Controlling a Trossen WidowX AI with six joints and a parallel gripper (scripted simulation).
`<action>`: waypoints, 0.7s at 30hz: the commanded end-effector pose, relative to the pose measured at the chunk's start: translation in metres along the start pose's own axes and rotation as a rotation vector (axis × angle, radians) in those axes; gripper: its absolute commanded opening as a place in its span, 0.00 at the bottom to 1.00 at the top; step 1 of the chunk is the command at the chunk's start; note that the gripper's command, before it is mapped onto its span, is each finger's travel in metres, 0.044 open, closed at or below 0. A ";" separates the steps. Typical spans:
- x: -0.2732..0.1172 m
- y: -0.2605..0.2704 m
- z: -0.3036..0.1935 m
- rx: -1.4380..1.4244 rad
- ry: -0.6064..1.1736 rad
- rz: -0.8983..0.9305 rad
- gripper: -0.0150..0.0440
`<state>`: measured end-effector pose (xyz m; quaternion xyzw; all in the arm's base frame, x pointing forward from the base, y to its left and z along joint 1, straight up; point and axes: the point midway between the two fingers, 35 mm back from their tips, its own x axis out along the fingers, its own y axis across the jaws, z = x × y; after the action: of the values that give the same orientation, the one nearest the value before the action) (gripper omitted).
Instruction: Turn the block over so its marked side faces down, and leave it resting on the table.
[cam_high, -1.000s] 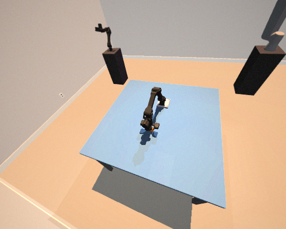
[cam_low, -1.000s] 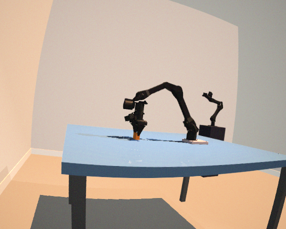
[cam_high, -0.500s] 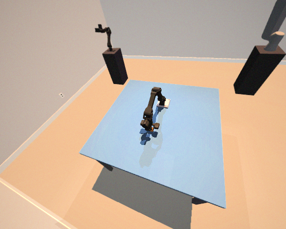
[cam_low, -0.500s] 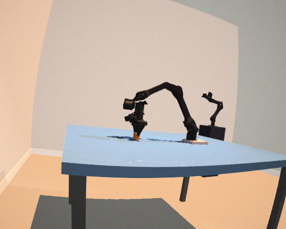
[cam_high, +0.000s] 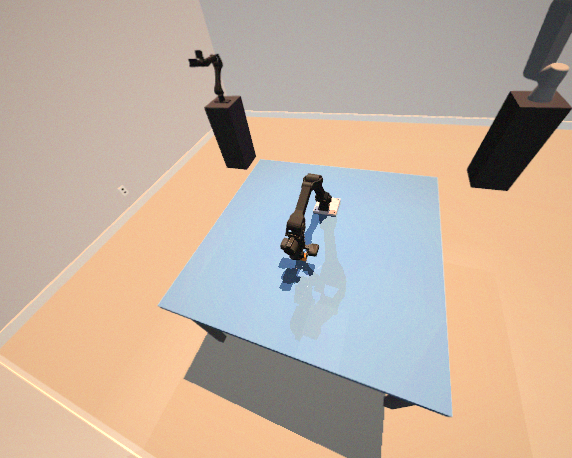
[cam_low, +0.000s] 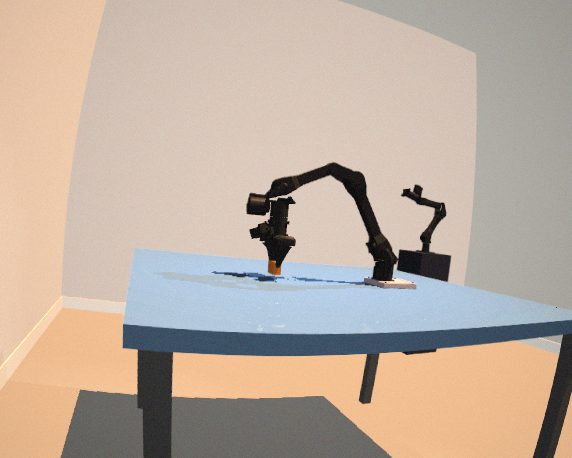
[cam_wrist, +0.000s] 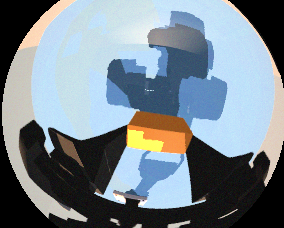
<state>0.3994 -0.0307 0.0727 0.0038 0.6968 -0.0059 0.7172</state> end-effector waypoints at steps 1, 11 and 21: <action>-0.013 -0.001 0.002 0.004 -0.018 -0.004 0.25; -0.008 -0.001 0.005 0.006 -0.106 -0.003 0.25; -0.003 -0.001 0.007 0.007 -0.243 -0.003 0.25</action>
<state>0.4065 -0.0323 0.0740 0.0028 0.6238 -0.0099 0.7815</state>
